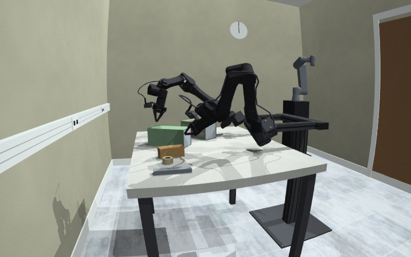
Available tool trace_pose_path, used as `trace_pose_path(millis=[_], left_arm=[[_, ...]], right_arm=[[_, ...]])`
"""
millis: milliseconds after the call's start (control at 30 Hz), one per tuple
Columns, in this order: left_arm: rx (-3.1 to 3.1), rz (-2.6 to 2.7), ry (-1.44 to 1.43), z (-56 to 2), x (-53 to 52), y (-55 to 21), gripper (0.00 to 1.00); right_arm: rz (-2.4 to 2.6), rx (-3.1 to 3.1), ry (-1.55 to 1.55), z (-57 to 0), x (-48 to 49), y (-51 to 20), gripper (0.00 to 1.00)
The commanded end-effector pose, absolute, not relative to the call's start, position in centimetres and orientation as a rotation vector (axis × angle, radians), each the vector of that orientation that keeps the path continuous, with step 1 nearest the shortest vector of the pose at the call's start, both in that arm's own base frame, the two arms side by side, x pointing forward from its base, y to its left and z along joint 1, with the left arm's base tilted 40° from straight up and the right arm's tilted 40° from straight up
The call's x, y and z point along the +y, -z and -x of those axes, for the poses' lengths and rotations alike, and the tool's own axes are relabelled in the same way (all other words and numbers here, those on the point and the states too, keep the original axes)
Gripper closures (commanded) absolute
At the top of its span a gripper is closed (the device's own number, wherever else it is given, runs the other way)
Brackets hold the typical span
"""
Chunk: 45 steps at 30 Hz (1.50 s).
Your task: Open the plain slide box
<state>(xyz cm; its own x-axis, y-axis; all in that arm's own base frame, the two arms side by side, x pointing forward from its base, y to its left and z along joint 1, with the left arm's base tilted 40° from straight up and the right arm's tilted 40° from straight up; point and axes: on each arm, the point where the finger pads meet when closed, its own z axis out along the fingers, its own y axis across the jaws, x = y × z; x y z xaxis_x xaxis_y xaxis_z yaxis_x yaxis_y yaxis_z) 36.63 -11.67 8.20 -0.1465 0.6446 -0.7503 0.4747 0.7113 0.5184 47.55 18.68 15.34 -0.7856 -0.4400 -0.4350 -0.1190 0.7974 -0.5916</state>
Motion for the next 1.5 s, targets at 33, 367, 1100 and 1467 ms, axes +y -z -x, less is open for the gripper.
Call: trace_pose_path(millis=[33,367,1100,1467], left_arm=[[1.658,-1.018,-0.209,-35.1,-13.9,-6.9,0.99],[1.678,-1.125,-0.190,-33.6,-15.2,-2.8,0.99],[1.681,-1.232,-0.179,-33.9,-16.9,1.8,0.99],[1.681,-1.233,-0.179,-33.9,-17.0,1.8,0.99]], right_arm=[[0.429,2.372,0.708,-47.2,20.1,-17.1,0.99],[0.429,2.372,0.708,-47.2,20.1,-17.1,0.99],[0.429,2.372,0.708,-47.2,20.1,-17.1,0.99],[0.440,2.403,0.726,-47.7,18.8,-14.7,0.99]])
